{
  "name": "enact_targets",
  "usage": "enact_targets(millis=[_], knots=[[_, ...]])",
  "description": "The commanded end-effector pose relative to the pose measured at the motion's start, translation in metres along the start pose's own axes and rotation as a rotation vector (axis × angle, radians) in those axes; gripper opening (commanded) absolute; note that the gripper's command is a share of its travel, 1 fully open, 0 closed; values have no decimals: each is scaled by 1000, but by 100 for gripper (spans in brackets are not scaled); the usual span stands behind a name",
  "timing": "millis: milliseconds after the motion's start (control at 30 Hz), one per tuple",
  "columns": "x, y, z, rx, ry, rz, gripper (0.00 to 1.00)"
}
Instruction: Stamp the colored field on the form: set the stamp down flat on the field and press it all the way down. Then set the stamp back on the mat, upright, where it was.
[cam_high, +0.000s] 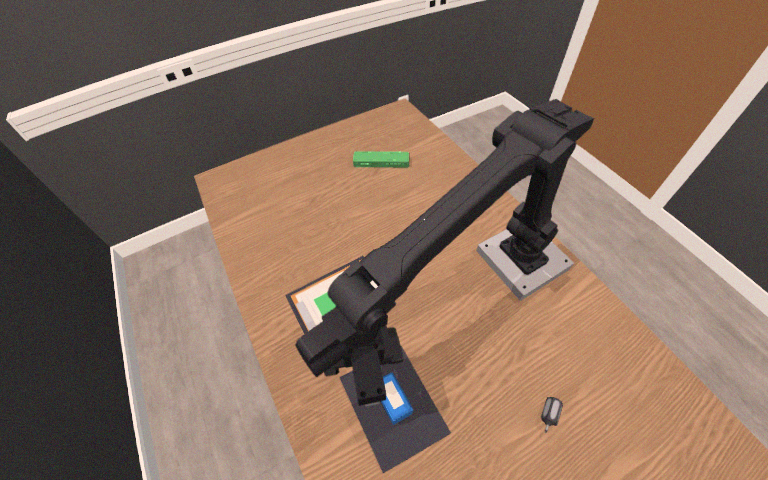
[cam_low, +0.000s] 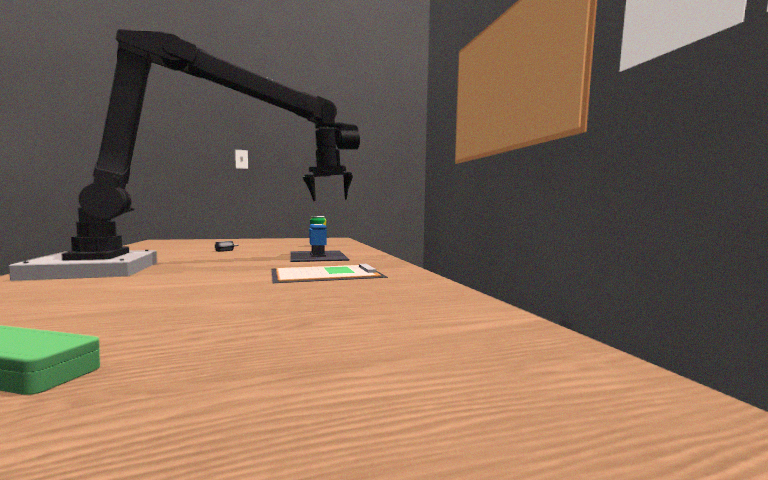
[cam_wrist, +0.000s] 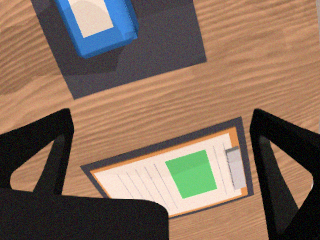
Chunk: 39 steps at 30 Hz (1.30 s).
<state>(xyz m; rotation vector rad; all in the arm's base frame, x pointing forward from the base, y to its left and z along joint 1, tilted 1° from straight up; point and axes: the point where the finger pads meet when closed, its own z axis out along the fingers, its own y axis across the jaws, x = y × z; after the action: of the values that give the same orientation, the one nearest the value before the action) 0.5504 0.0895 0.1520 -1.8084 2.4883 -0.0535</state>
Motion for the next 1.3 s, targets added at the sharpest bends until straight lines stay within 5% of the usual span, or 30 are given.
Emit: enact_targets(millis=[0, 300, 1267], knots=[[-16, 21, 17, -59, 34, -162, 100], [-54, 55, 23, -88, 50, -315, 100], [-48, 50, 24, -85, 48, -301, 100]])
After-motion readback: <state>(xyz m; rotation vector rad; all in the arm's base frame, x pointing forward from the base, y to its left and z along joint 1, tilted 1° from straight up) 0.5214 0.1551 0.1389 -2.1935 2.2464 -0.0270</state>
